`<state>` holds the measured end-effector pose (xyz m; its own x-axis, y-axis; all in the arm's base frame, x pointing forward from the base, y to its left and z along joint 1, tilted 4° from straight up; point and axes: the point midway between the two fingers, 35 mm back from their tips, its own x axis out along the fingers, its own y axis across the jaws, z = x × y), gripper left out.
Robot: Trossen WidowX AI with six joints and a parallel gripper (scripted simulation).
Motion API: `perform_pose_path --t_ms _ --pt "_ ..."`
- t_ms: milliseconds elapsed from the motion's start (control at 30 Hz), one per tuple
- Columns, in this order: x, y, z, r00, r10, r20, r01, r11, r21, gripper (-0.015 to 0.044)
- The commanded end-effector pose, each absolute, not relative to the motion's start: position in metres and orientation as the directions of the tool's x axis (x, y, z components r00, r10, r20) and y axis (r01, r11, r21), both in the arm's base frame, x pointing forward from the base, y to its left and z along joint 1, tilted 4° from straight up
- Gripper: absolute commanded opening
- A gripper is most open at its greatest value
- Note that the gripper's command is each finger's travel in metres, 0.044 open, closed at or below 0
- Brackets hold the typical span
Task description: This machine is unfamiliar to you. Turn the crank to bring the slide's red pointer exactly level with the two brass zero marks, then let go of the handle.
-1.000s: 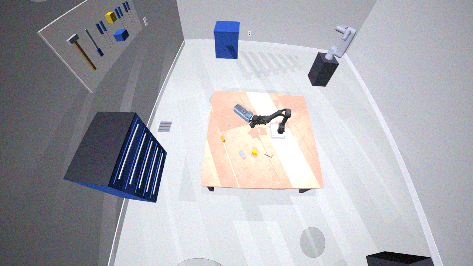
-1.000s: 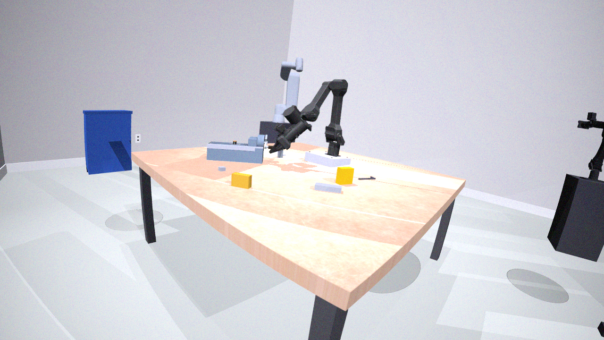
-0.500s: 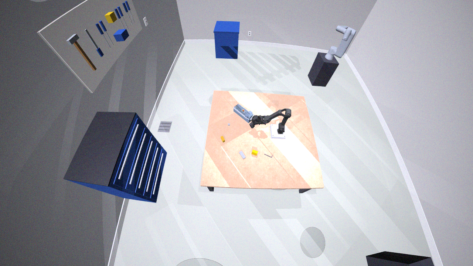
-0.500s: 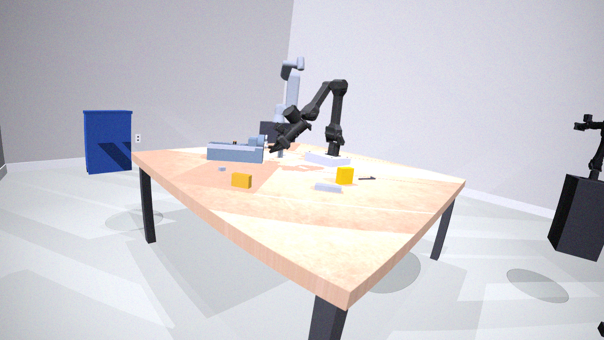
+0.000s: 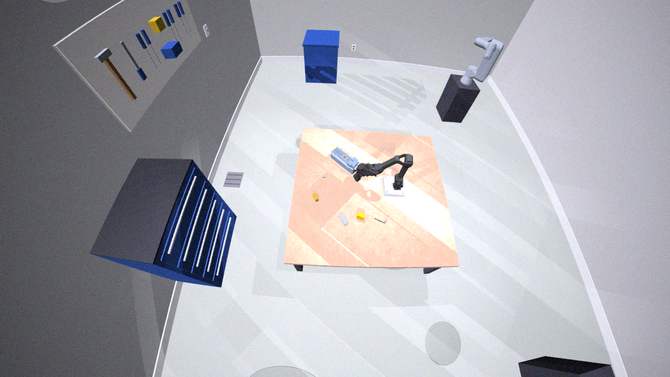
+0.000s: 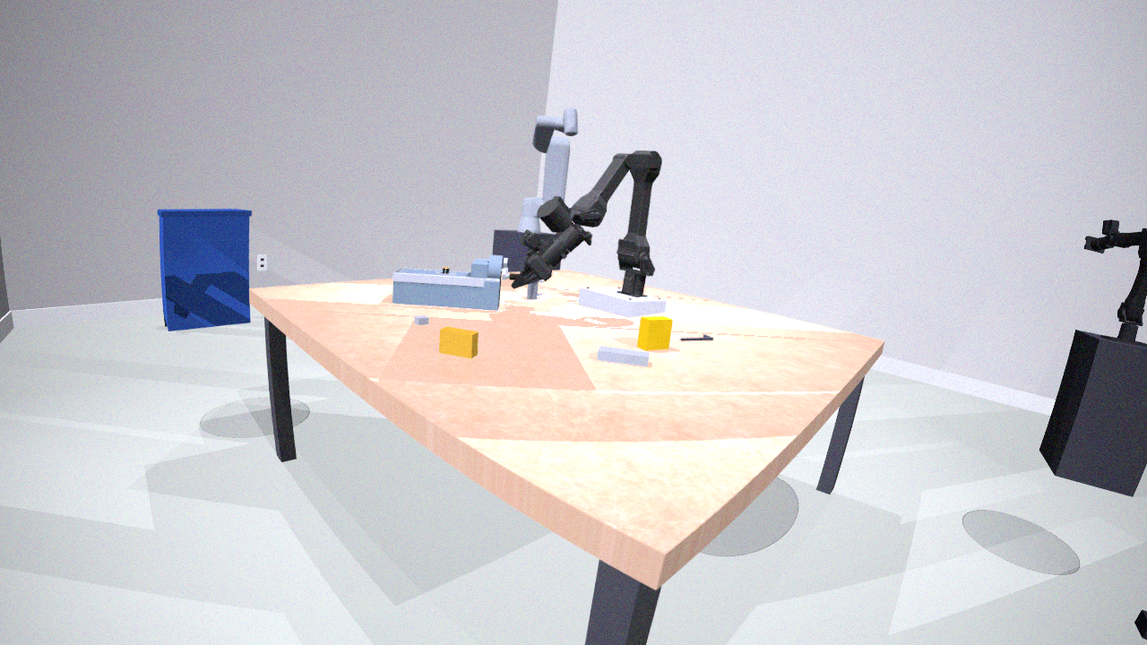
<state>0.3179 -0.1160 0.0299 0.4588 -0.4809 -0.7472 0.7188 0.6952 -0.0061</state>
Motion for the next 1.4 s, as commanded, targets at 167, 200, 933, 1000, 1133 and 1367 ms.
perform_pose_path --t_ms 167,200,933,1000,1133,1367 --pt "0.3193 -0.1146 0.0394 0.470 -0.485 -0.738 0.719 0.695 0.001 0.0000" --pt "0.3193 -0.1147 0.0398 0.470 -0.485 -0.738 0.719 0.695 0.001 0.0000" --pt "0.3183 -0.1159 0.0457 0.470 -0.485 -0.738 0.719 0.695 0.001 0.0000" --pt "0.3183 -0.1159 0.0457 0.470 -0.485 -0.738 0.719 0.695 0.001 0.0000" --pt "0.3183 -0.1160 0.0458 0.470 -0.485 -0.738 0.719 0.695 0.001 0.0000" --pt "0.3183 -0.1160 0.0458 0.470 -0.485 -0.738 0.719 0.695 0.001 0.0000"
